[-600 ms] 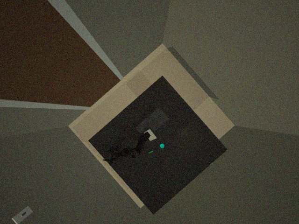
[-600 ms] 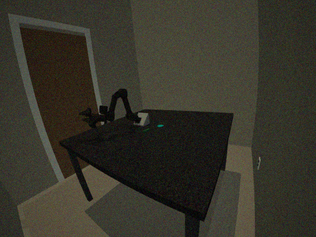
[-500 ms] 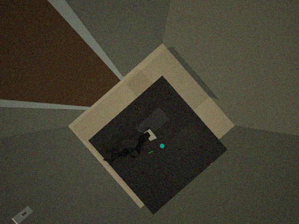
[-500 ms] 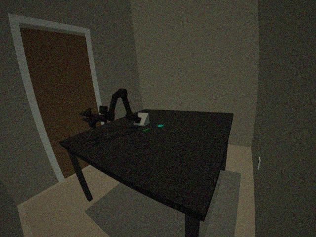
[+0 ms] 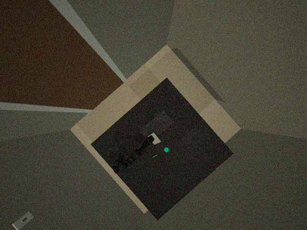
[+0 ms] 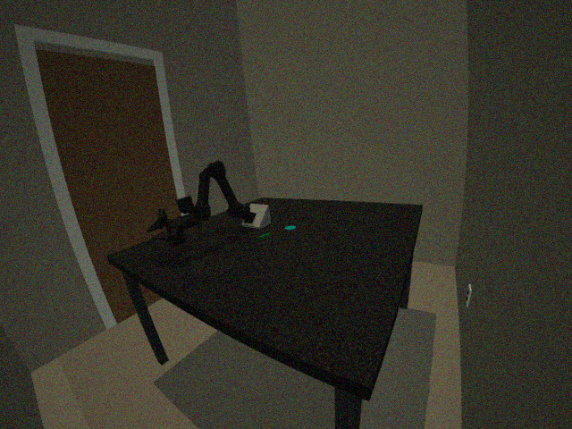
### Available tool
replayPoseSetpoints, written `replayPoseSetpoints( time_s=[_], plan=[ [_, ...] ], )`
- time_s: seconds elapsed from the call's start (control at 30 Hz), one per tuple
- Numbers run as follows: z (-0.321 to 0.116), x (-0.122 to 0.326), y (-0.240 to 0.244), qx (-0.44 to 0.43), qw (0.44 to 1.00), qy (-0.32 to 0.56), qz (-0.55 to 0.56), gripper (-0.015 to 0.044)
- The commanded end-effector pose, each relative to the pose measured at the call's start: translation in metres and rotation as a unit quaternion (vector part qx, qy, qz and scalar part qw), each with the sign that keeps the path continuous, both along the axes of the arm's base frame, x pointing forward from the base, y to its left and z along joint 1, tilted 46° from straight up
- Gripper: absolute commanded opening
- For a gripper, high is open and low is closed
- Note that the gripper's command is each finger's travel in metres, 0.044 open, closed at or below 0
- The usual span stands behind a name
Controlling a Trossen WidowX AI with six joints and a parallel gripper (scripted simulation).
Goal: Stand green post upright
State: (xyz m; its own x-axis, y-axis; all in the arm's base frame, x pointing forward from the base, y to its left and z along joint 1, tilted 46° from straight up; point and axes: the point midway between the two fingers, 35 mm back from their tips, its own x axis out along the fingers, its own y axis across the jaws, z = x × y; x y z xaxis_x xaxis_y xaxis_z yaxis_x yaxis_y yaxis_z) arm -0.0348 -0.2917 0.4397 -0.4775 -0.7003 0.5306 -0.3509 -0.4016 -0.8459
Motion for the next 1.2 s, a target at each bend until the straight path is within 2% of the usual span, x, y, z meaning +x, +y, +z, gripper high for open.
replayPoseSetpoints(
  time_s=[0.0, 0.27, 0.53, 0.9, 1.17],
  plan=[
    [-0.008, 0.028, -0.014, 0.025, 0.998, -0.018, 0.057, 0.0232],
    [-0.038, 0.097, -0.037, 0.108, 0.978, -0.039, 0.173, 0.0232],
    [-0.073, 0.170, -0.038, 0.196, 0.940, -0.049, 0.274, 0.0232],
    [-0.124, 0.261, -0.004, 0.319, 0.868, -0.043, 0.379, 0.0232],
    [-0.171, 0.309, 0.038, 0.414, 0.808, -0.018, 0.419, 0.0232]
  ],
)
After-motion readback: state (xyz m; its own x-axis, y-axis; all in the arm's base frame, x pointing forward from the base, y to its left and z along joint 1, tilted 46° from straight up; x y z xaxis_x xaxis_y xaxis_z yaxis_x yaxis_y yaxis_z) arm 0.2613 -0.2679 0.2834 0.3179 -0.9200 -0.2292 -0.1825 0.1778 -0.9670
